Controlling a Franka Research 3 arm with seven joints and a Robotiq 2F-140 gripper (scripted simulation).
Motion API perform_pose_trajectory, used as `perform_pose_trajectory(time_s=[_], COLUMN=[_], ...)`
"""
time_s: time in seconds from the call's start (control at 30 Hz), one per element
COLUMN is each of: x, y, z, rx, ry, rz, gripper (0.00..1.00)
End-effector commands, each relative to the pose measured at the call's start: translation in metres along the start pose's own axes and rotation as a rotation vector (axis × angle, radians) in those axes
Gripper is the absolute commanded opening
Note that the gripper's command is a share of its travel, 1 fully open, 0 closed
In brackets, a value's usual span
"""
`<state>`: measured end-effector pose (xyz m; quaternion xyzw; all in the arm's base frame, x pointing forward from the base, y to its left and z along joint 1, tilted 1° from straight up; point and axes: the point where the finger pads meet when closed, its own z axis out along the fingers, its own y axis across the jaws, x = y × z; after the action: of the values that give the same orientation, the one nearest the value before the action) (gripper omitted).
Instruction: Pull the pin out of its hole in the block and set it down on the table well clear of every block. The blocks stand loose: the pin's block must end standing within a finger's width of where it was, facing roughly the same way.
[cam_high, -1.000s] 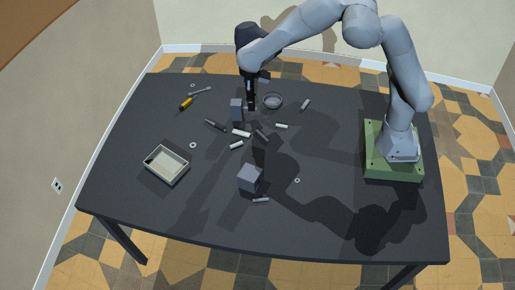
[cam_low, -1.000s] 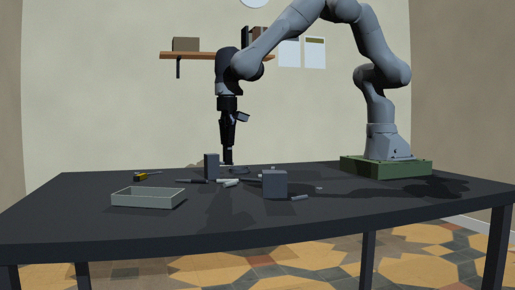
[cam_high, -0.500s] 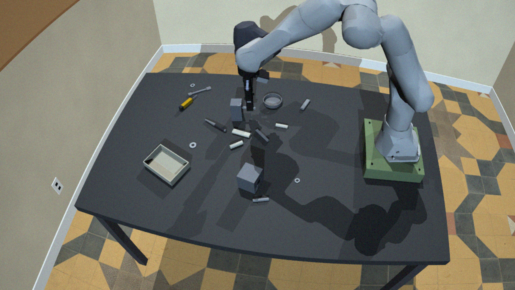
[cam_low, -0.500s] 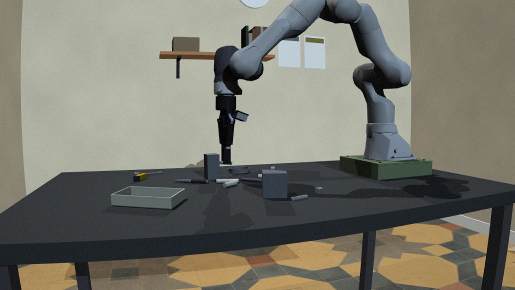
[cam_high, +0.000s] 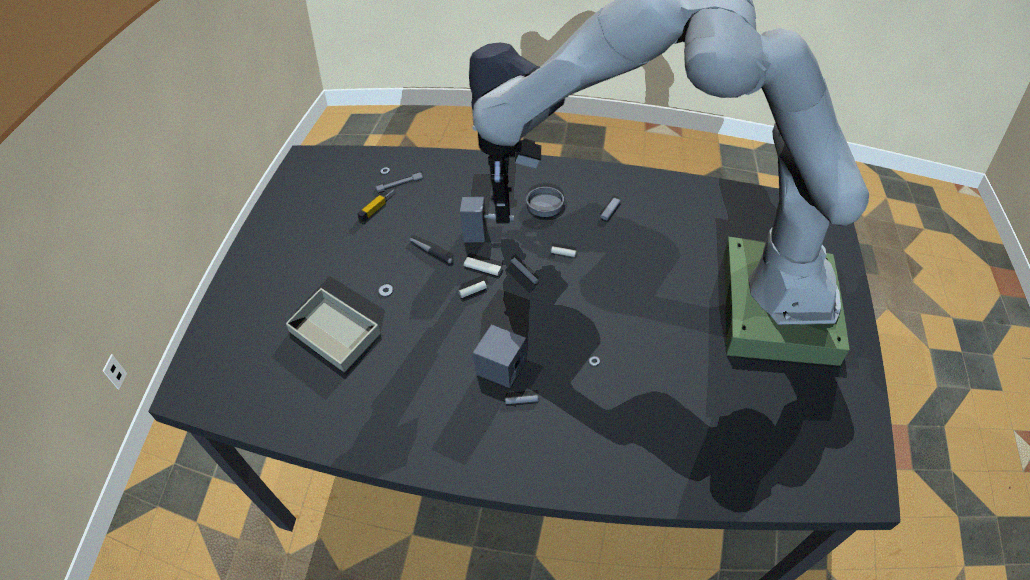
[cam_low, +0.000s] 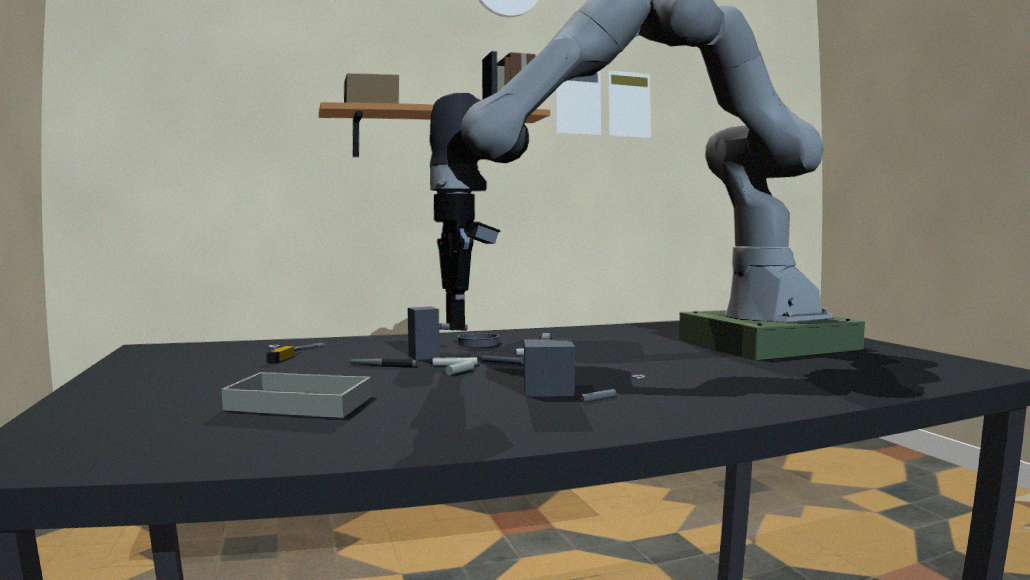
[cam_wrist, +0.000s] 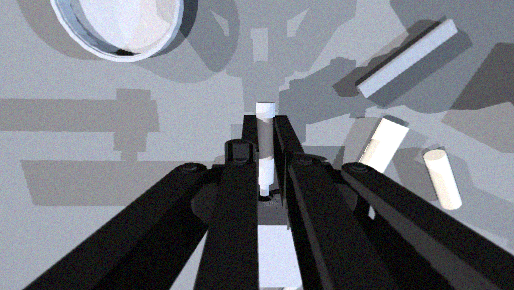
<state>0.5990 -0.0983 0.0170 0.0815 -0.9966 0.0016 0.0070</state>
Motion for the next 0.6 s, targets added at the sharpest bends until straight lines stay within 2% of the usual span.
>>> perform_pose_trajectory(time_s=[0.0, 0.57], x=[0.0028, 0.006], y=[0.0001, -0.0005], z=[-0.0005, -0.0008], rx=[0.0, -0.002], ry=[-0.005, -0.007], rz=[0.006, 0.007], gripper=[0.1, 0.1])
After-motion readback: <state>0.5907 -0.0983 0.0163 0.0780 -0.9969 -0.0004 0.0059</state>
